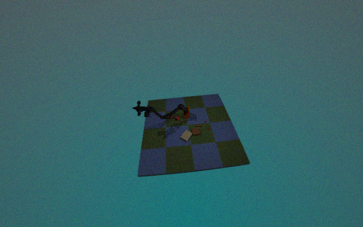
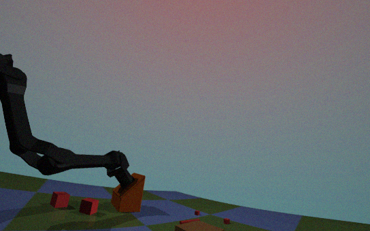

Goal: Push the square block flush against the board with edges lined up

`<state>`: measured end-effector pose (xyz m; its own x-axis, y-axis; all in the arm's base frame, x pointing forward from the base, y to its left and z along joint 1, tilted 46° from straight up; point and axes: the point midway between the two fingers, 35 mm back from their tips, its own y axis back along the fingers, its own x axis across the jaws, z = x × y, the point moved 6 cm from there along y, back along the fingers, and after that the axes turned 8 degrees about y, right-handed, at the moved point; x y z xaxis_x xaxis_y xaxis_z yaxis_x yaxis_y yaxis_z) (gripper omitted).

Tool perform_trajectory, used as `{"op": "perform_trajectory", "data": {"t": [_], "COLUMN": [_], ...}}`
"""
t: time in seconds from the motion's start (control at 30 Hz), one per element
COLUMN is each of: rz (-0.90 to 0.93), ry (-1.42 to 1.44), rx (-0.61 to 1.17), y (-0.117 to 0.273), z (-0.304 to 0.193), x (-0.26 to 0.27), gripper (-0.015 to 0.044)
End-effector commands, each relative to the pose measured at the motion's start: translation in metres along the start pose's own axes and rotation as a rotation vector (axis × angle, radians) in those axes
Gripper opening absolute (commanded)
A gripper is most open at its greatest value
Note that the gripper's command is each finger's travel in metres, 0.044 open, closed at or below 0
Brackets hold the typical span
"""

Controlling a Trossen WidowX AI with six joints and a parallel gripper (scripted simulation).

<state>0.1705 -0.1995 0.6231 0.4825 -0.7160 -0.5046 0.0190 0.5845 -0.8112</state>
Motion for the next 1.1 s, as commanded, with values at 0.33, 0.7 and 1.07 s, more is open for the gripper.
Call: {"op": "perform_trajectory", "data": {"t": [0.33, 0.7, 1.07], "rz": [-0.343, -0.651, -0.906], "ry": [0.192, 0.332, 0.481], "rx": [0.036, 0.123, 0.216], "y": [0.012, 0.052, 0.102], "z": [-0.049, -0.077, -0.086], "x": [-0.121, -0.218, -0.285], "gripper": [0.0000, 0.0000, 0.0000]}}
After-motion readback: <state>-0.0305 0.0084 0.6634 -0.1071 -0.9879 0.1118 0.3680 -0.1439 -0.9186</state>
